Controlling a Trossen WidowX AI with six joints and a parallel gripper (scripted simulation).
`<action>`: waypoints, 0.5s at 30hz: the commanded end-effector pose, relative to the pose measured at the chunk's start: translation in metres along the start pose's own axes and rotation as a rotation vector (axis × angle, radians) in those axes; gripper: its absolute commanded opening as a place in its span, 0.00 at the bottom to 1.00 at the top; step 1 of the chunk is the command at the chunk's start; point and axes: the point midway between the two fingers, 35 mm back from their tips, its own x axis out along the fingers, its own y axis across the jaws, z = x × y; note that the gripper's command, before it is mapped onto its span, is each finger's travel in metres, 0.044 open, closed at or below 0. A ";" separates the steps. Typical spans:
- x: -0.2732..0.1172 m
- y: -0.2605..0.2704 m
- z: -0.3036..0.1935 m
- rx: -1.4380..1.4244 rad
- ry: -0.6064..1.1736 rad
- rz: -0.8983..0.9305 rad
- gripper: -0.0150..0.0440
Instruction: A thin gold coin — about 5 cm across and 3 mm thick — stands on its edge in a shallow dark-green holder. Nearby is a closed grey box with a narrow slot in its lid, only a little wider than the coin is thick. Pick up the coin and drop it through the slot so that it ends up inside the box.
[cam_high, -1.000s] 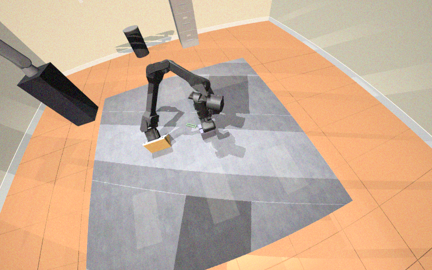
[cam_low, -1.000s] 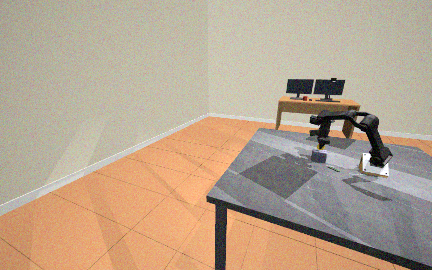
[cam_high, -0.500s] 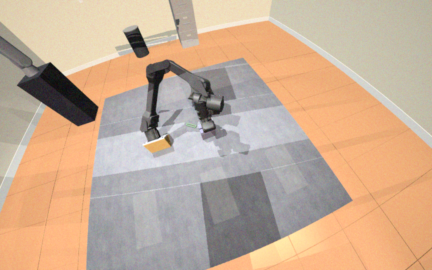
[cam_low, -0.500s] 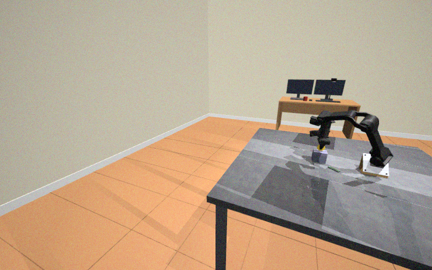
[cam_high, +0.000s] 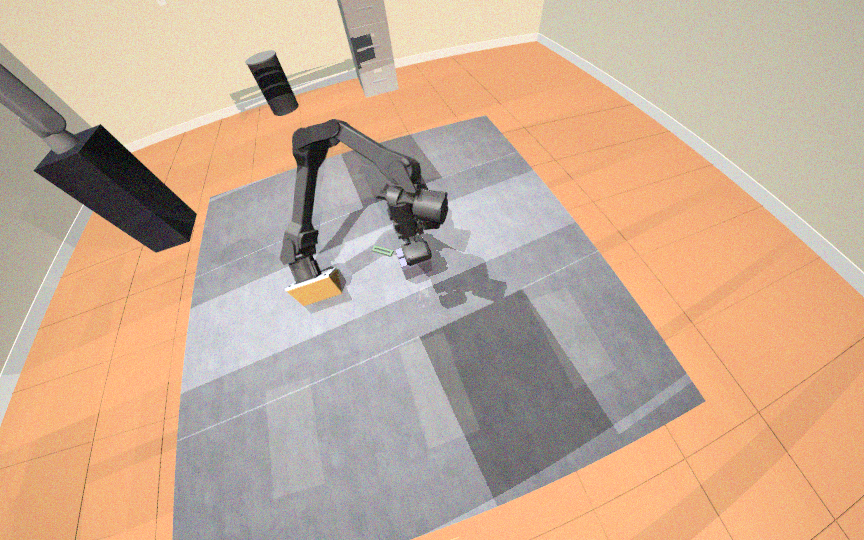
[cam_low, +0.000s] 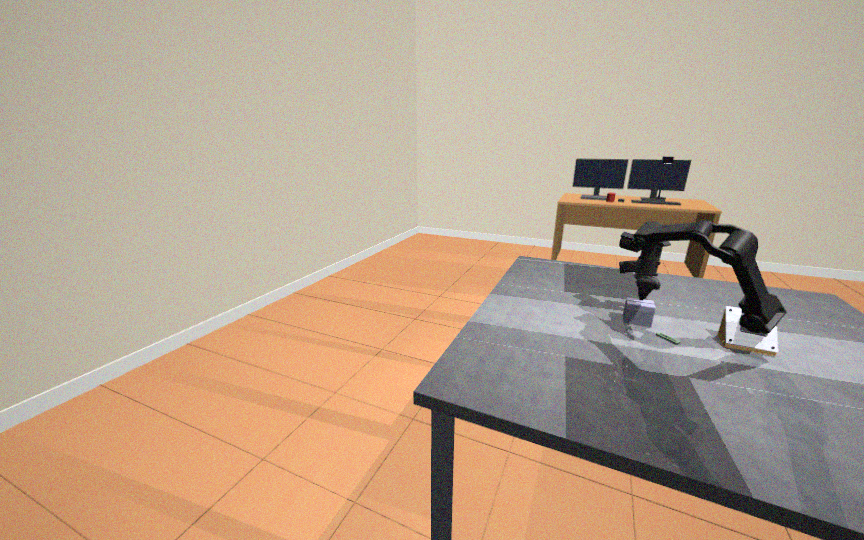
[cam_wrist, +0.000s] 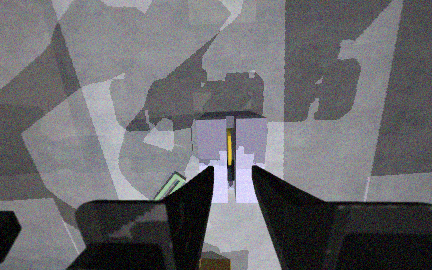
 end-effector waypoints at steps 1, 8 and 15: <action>0.000 0.000 0.000 0.000 0.000 0.000 0.53; -0.017 0.000 0.000 0.000 0.000 -0.001 0.79; -0.060 0.001 -0.004 0.009 0.001 0.007 1.00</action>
